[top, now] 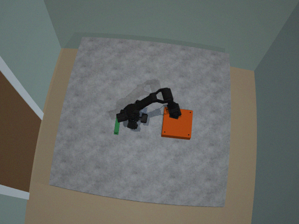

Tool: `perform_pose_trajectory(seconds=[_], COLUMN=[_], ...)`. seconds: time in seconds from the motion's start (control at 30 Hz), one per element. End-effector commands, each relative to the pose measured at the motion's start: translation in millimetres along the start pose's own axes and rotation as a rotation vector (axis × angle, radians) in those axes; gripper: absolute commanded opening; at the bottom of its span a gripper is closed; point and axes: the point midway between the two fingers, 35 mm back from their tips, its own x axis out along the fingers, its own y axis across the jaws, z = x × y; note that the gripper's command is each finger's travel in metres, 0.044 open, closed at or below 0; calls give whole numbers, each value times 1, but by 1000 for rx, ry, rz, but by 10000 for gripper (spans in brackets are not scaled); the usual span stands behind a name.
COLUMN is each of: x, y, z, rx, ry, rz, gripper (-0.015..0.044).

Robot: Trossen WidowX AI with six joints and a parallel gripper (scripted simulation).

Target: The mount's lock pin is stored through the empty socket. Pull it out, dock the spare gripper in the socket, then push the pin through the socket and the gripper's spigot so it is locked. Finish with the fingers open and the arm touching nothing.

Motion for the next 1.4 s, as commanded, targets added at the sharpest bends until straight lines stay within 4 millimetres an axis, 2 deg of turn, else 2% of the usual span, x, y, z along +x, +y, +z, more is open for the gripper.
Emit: perform_pose_trajectory(seconds=[0.0,0.63,0.9,1.1,1.37], x=[1,3,3,1,-18], y=[0,-1,0,0,0], z=[-3,-13,-12,-11,-2], rx=[-4,-5,-1,-1,-5], ry=[3,3,0,0,1], rz=[-2,3,6,6,5], gripper=[0,0,200,200,200])
